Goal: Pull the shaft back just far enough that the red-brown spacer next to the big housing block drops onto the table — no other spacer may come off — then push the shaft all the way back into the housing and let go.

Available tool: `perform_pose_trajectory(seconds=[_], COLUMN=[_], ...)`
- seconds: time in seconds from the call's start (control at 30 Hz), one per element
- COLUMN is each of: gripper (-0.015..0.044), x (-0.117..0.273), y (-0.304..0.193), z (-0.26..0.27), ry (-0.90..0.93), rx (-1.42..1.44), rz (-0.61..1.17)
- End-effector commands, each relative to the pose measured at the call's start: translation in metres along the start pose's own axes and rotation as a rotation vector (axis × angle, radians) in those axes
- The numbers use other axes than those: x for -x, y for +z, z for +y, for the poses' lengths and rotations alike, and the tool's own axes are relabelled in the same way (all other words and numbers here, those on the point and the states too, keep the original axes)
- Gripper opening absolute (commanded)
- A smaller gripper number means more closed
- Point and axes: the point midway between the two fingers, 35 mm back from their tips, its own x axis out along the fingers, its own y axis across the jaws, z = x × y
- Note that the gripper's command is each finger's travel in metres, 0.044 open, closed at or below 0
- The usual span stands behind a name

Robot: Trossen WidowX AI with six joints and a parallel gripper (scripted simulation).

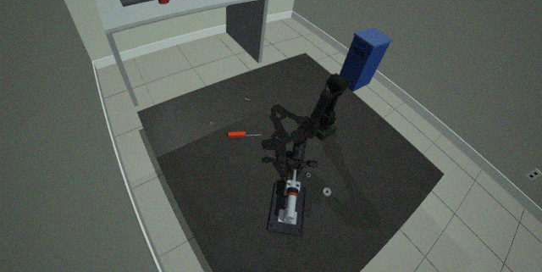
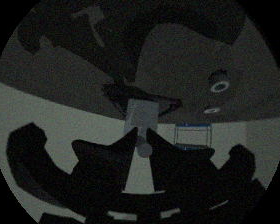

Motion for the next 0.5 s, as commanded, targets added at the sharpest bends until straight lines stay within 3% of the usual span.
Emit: perform_pose_trajectory(seconds=[0.0,0.47], gripper=[0.0000,0.0000], x=[0.0031,0.0030], y=[0.0017,0.0016], z=[-0.0004,-0.0004], ry=[0.000,0.000], rx=[0.002,0.002], rz=[0.000,0.000])
